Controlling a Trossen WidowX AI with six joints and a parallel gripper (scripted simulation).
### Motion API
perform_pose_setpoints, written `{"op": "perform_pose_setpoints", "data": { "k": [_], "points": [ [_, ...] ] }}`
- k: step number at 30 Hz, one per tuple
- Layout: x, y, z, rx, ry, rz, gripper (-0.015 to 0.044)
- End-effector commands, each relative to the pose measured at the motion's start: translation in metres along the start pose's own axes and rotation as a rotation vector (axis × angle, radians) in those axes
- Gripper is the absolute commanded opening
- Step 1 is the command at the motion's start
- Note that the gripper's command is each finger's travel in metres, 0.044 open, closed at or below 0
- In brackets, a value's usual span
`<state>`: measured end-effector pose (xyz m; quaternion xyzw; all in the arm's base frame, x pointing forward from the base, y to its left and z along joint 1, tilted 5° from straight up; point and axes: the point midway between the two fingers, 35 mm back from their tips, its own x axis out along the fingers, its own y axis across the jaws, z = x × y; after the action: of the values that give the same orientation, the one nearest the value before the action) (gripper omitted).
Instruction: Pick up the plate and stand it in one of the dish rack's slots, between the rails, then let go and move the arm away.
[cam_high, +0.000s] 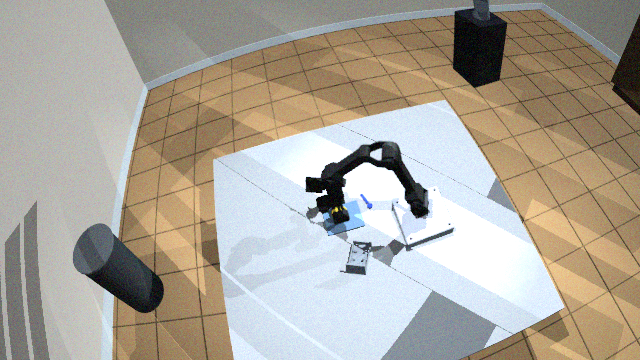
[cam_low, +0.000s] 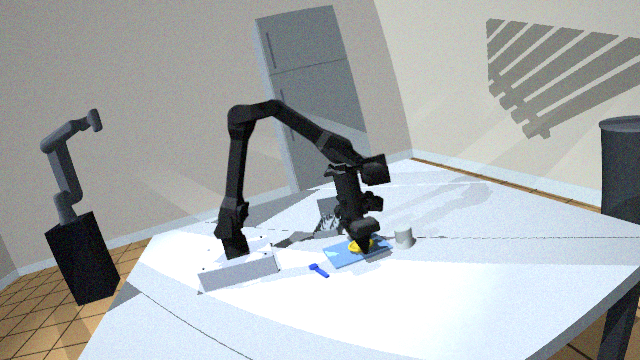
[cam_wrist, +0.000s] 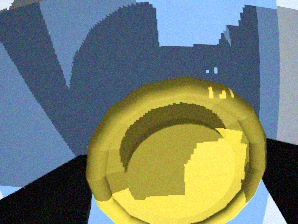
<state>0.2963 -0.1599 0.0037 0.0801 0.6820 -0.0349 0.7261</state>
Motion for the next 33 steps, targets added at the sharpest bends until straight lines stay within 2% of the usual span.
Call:
{"op": "perform_pose_setpoints", "data": {
  "k": [1,7,17,33],
  "points": [
    [-0.012,-0.002,0.005,-0.003,-0.01,-0.005,0.016],
    [-0.042,-0.006,0.012,-0.011,-0.021,-0.013,0.0002],
    [-0.09,-0.007,0.017,-0.005,-0.024,-0.021,0.0],
    [-0.148,-0.008,0.021,0.002,-0.012,-0.008,0.0]
  ]
}}
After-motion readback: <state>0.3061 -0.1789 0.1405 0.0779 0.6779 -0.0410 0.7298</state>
